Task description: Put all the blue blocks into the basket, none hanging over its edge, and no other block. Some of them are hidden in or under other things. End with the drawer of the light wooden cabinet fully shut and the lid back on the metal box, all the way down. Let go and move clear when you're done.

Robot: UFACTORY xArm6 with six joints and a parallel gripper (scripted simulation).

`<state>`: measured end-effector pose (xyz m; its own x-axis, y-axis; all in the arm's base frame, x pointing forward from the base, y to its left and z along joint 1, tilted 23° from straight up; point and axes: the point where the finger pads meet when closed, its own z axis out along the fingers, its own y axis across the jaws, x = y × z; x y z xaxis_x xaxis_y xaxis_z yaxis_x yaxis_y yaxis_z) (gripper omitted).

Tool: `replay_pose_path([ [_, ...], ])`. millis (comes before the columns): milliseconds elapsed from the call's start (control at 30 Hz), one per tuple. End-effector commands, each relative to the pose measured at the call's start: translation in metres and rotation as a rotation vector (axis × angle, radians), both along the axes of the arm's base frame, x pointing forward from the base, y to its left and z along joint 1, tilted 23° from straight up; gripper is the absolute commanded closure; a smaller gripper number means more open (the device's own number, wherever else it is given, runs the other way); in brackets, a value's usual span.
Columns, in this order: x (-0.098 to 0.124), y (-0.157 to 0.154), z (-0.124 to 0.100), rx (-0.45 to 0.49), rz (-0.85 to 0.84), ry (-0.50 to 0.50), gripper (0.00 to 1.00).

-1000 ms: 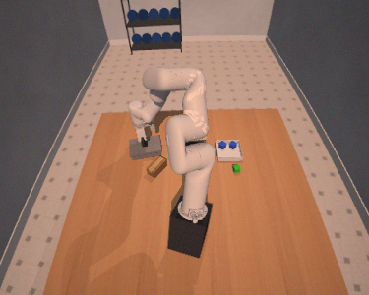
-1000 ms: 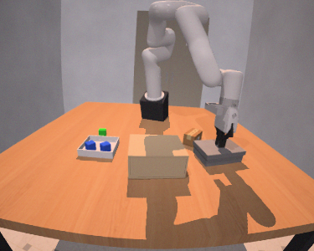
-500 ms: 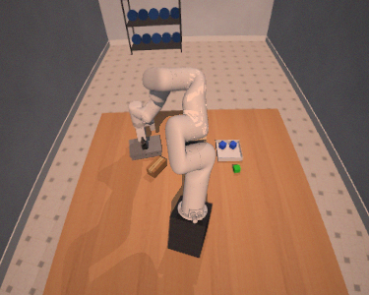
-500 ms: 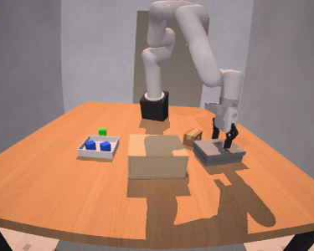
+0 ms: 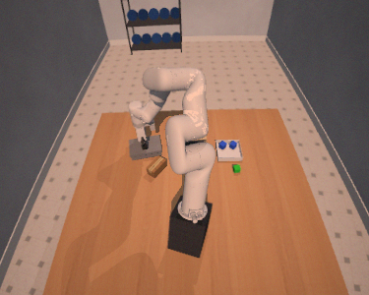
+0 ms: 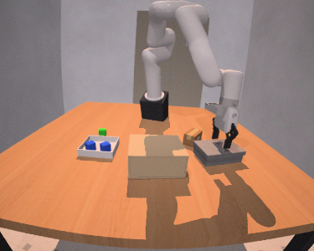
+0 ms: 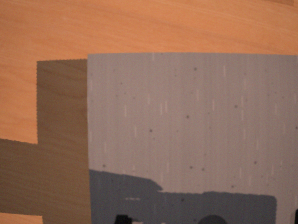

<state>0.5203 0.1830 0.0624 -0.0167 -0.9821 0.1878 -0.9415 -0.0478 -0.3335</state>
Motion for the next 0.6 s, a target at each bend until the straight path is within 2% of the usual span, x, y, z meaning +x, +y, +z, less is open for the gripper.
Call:
replay_pose_path([
  [0,0.001,0.0009,0.0018,0.002,0.001,-0.004,0.0],
  [567,-0.0006,0.0018,0.0062,0.002,0.001,-0.004,0.0],
])
